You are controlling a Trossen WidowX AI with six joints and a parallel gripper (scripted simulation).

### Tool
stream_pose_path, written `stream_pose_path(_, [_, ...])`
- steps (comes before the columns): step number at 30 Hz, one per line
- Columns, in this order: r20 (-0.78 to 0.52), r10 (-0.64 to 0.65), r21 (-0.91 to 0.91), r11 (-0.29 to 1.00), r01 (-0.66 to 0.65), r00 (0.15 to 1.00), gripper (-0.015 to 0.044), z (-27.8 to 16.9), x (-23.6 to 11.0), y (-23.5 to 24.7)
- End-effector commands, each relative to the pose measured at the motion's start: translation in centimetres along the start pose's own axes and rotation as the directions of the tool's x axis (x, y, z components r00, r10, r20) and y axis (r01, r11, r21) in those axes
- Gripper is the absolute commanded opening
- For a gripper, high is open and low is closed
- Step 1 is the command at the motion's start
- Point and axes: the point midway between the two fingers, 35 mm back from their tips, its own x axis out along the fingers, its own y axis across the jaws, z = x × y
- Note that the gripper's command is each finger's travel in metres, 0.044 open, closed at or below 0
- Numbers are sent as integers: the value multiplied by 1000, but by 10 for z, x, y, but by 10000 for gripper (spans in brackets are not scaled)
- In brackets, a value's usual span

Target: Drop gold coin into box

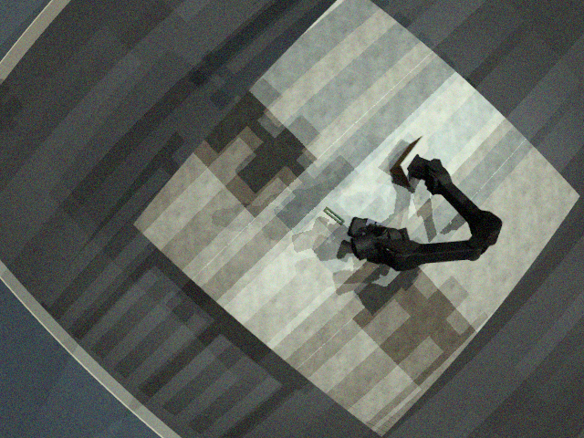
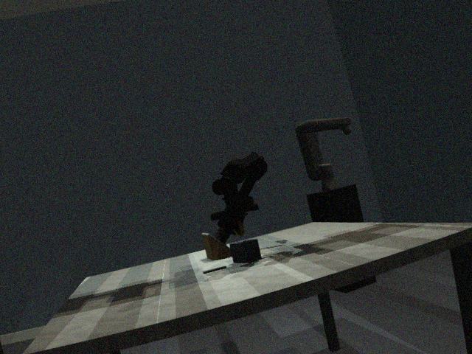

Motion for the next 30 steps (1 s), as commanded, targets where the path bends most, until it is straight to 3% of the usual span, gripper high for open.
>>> stream_pose_path(1, [4,2,5,1000,-2,1000,0,-1,0,6])
stream_pose_path(30, [-2,2,7,1000,-2,1000,0,-1,0,6])
